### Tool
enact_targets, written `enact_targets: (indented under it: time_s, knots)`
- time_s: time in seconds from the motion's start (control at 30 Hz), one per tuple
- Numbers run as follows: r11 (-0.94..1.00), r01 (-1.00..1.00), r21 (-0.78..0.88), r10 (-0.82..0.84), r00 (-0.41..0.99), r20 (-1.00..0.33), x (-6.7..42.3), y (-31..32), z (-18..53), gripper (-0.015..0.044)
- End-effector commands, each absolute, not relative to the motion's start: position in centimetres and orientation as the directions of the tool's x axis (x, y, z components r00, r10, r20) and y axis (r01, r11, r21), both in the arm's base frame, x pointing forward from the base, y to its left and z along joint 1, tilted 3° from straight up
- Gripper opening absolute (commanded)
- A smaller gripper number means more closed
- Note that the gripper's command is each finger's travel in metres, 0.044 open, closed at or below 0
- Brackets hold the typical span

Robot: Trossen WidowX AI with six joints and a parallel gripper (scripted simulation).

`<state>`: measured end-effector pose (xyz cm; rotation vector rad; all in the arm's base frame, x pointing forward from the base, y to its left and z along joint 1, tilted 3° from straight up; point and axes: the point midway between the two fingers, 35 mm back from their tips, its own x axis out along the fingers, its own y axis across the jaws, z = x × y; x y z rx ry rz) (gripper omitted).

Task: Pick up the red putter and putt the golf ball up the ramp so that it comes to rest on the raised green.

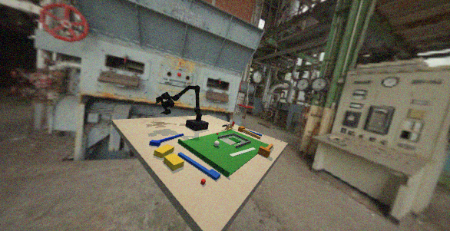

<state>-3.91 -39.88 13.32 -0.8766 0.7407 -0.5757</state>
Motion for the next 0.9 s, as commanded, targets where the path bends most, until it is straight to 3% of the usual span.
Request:
enact_targets:
  time_s: [0.0,0.4,0.6,0.87]
  knots:
    - [0.6,0.097,-0.794,-0.615,0.691,-0.38,2.0,-40.0,12.7,0.044]
    - [0.72,-0.266,-0.64,-0.156,0.837,-0.524,22.2,-31.4,11.2,0.044]
    - [0.699,-0.429,-0.572,0.051,0.828,-0.559,28.5,-24.3,11.1,0.044]
    - [0.608,-0.667,-0.43,0.289,0.691,-0.663,34.1,-13.4,9.6,0.044]
